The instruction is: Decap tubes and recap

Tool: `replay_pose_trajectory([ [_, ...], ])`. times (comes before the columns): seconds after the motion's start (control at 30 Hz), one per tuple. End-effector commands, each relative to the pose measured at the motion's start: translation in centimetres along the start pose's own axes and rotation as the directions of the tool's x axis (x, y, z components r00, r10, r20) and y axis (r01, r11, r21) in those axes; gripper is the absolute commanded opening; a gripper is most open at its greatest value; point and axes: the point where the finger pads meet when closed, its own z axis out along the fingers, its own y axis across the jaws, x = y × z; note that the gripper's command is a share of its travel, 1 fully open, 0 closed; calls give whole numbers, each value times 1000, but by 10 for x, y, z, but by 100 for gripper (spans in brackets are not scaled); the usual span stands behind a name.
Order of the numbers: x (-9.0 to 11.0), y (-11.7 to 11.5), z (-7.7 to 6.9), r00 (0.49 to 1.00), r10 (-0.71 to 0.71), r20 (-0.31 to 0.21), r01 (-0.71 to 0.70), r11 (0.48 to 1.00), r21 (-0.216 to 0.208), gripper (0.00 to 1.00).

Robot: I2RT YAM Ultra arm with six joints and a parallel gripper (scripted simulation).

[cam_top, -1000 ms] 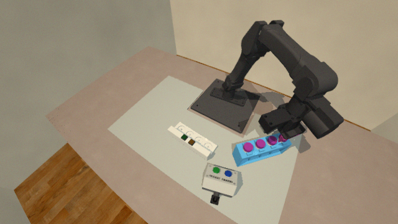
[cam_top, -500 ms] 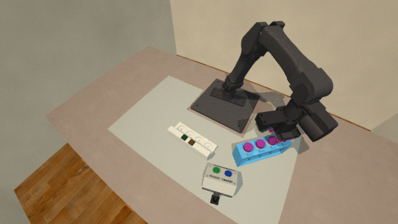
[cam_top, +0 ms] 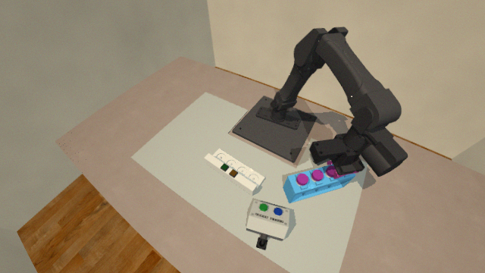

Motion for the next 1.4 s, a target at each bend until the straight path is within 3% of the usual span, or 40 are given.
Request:
replay_pose_trajectory([
  [0.0,0,0,-2,1000,3,0,-3,1000,-9,49],
  [0.63,0,0,5,1000,3,0,-3,1000,-9,49],
  [0.67,0,0,5,1000,3,0,-3,1000,-9,0],
  [1.13,0,0,6,1000,3,0,-3,1000,-9,0],
  [1.27,0,0,5,981,-196,1,196,981,-9,0],
  [1.37,0,0,5,970,-245,2,245,970,-9,0],
])
